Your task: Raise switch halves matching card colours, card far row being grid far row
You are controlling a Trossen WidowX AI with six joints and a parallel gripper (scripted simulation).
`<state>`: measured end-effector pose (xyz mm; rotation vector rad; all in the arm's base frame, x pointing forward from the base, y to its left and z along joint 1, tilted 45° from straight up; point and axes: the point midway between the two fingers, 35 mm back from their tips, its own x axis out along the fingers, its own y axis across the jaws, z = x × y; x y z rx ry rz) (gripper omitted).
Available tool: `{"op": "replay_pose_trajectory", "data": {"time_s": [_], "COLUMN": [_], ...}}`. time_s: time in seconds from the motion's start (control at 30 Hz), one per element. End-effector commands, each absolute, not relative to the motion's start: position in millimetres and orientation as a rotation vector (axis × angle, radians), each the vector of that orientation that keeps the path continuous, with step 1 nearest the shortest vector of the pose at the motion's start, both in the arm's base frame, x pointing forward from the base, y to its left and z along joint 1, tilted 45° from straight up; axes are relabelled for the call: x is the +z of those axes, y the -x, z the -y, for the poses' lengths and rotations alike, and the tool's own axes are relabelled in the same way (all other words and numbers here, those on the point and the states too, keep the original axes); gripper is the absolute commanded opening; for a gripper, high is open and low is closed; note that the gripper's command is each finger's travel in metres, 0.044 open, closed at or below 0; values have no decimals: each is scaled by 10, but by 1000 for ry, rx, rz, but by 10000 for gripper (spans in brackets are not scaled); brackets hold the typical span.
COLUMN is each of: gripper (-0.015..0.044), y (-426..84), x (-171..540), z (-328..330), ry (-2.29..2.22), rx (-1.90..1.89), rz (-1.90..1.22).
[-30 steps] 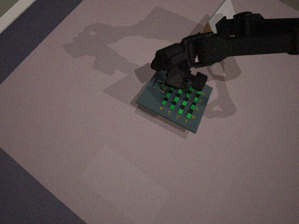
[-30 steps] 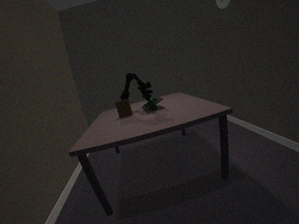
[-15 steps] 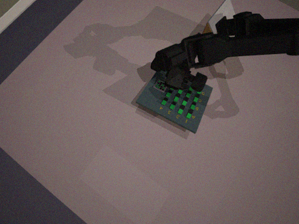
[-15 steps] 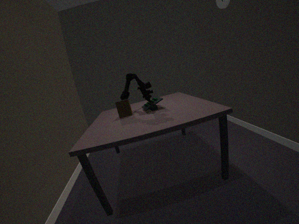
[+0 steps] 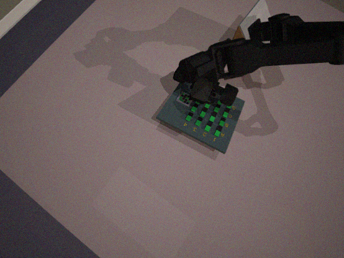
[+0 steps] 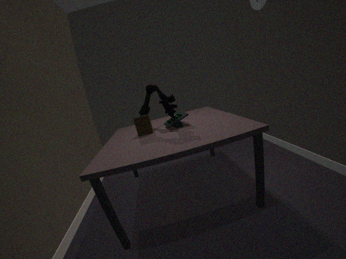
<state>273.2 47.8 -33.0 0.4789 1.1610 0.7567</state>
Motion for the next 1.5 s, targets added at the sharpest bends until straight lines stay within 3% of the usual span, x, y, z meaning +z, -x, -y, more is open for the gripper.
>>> {"op": "replay_pose_trajectory", "data": {"time_s": [0.0,0.53,0.77,1.47], "gripper": [0,0,0,0], "y": [-2733,-2581,-2115,-2225], "x": [-332,63,143,-139], "z": [-487,5,-203,-559], "ry": [-486,-492,-494,-488], "rx": [756,745,745,756], "rz": [-1161,-1139,-1142,-1164]}}
